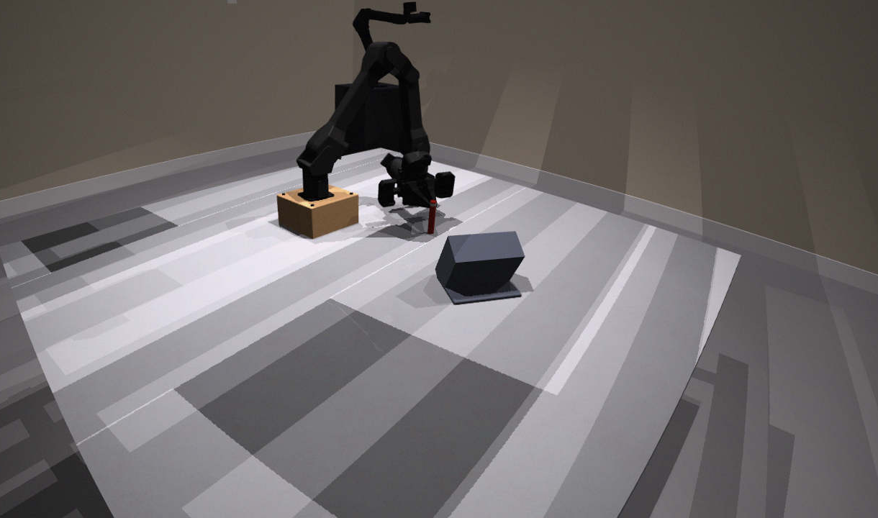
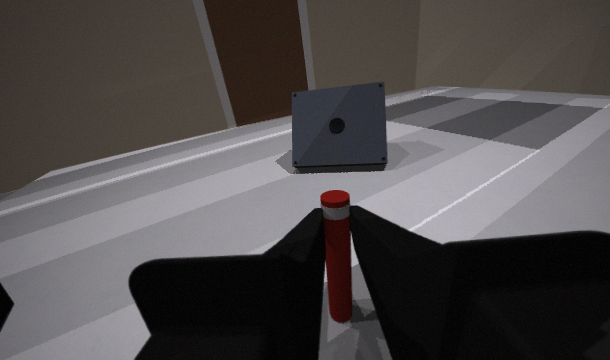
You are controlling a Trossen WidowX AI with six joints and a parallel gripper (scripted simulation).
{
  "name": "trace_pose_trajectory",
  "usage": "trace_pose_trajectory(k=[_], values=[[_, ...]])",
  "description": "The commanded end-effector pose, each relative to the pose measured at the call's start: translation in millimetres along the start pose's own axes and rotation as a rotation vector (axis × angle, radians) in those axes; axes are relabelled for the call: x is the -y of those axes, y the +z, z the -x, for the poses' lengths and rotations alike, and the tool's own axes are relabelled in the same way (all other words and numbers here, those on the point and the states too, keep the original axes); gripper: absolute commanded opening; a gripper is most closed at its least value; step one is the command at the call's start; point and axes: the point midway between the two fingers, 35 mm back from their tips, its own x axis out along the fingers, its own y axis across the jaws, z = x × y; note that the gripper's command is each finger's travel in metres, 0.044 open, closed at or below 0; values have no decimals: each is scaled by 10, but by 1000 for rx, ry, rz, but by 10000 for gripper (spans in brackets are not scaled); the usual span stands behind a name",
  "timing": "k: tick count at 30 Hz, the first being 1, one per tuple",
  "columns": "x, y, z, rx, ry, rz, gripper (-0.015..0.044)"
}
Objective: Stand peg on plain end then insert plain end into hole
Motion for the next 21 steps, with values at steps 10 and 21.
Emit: trace_pose_trajectory(k=[10,21], values=[[-4,-30,20,3,0,1,51],[-7,-35,34,8,1,4,51]])
